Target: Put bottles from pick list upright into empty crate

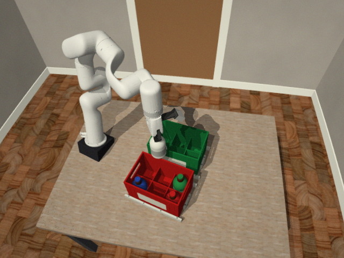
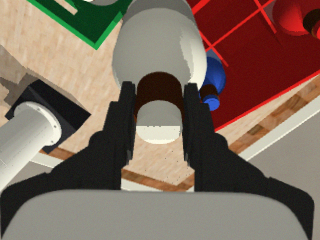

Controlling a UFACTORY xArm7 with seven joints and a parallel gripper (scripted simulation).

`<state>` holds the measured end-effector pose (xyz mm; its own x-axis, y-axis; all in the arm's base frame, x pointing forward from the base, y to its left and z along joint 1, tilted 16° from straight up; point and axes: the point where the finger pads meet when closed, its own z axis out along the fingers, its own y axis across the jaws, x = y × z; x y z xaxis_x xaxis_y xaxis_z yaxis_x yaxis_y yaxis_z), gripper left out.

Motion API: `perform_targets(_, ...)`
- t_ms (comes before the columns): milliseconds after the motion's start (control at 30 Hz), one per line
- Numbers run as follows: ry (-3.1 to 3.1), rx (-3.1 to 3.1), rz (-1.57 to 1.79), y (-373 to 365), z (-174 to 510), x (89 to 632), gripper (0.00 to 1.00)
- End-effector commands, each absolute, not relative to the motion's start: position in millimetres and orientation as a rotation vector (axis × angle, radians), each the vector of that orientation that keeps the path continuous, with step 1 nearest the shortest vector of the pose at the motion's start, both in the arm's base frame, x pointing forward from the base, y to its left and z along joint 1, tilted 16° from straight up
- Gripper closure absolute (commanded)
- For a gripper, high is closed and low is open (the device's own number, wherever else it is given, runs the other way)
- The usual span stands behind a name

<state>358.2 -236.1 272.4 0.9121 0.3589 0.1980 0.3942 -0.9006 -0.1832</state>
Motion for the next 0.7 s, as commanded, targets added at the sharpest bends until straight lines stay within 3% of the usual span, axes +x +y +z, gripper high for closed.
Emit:
perform_targets(0, -0.569, -2.859, -0.24, -232, 277, 366, 1.0)
perform_targets(667, -0.569, -2.859, -0.24, -211, 285, 394, 1.0)
